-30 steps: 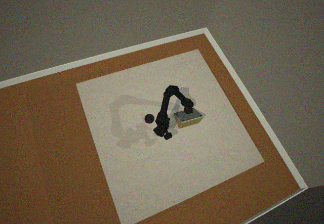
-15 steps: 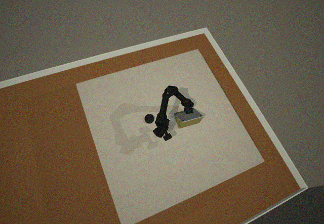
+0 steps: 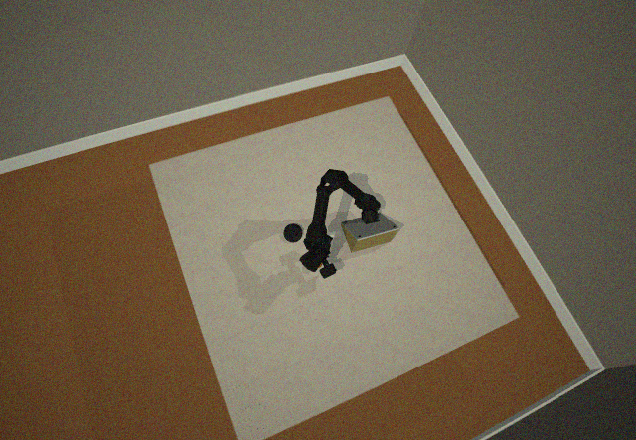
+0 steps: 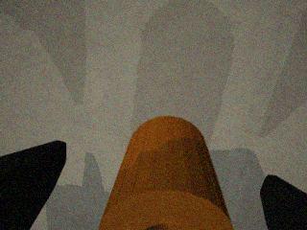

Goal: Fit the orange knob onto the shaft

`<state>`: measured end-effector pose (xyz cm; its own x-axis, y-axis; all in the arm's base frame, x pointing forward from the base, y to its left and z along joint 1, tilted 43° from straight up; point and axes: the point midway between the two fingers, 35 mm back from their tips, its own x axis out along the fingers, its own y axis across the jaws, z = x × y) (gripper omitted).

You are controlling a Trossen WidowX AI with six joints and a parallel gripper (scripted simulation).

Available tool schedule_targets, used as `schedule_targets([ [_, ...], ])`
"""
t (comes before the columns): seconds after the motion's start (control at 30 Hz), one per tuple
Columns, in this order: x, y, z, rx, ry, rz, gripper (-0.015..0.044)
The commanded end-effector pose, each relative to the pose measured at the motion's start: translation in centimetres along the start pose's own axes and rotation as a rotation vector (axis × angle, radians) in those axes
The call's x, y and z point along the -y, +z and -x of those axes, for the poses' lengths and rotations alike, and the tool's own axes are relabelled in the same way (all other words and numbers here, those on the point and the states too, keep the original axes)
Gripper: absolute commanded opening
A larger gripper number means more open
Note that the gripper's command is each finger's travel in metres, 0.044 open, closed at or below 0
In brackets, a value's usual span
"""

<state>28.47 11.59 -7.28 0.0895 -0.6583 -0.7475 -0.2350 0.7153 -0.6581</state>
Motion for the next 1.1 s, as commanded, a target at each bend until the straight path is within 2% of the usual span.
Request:
schedule_targets([
  [0.0,0.0,-0.3,-1.1,-0.010,-0.008,0.006,0.0440],
  [0.1,0.1,-0.3,-1.3,-0.010,-0.008,0.006,0.0440],
  [0.43,0.1,-0.3,-1.3,-0.010,-0.008,0.006,0.0177],
  [0.63,0.1,-0.3,-1.3,-0.010,-0.008,0.006,0.0138],
  [0.8,-0.1,0.0,-0.1,-0.010,-0.006,0.007,0.0006],
  [1.07,-0.6,0.7,4.2,-0.009,-0.001,0.008,0.0000],
])
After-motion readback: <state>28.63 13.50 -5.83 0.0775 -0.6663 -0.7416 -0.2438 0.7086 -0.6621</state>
